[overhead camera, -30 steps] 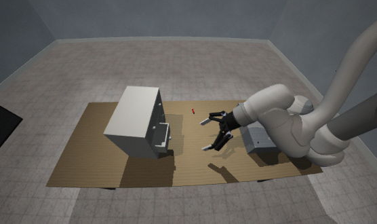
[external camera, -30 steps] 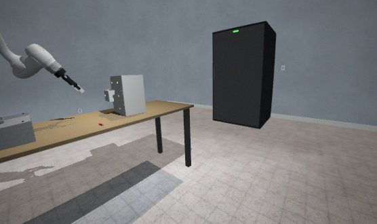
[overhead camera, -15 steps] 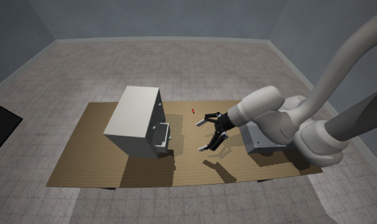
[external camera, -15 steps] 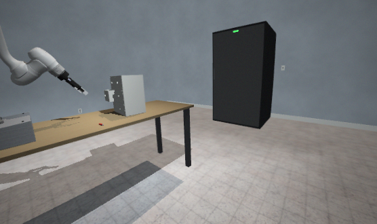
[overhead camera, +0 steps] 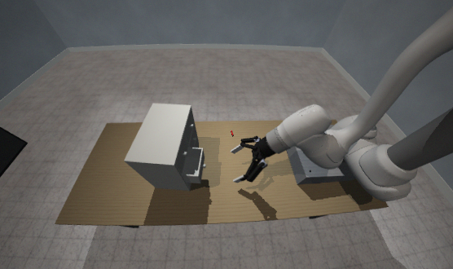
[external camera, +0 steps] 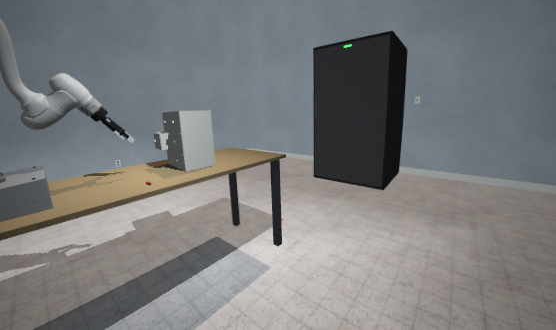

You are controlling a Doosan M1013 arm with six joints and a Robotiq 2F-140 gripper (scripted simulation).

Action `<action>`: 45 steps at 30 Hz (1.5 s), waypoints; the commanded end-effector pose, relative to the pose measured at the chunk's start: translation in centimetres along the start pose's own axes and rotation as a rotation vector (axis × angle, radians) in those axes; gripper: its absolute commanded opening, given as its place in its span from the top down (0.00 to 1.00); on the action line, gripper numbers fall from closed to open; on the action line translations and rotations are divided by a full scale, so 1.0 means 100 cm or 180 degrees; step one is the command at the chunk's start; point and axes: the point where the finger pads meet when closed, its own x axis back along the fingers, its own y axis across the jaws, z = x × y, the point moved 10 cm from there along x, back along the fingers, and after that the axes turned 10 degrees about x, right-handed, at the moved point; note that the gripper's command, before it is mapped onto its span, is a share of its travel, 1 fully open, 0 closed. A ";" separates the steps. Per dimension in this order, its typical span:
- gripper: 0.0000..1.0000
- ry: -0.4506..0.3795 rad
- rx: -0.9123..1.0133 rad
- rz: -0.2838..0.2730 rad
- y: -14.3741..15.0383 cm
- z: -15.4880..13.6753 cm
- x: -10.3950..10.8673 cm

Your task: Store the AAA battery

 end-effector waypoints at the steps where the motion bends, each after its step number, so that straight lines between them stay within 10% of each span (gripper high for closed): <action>1: 0.00 0.0812 -0.0003 -0.0361 -0.011 -0.026 -0.007; 7: 0.00 0.0805 0.0001 -0.0366 -0.011 -0.025 -0.007; 8: 1.00 0.0804 0.0001 -0.0368 -0.011 -0.025 -0.007; 45: 1.00 0.1123 0.0001 -0.0692 -0.016 -0.021 -0.033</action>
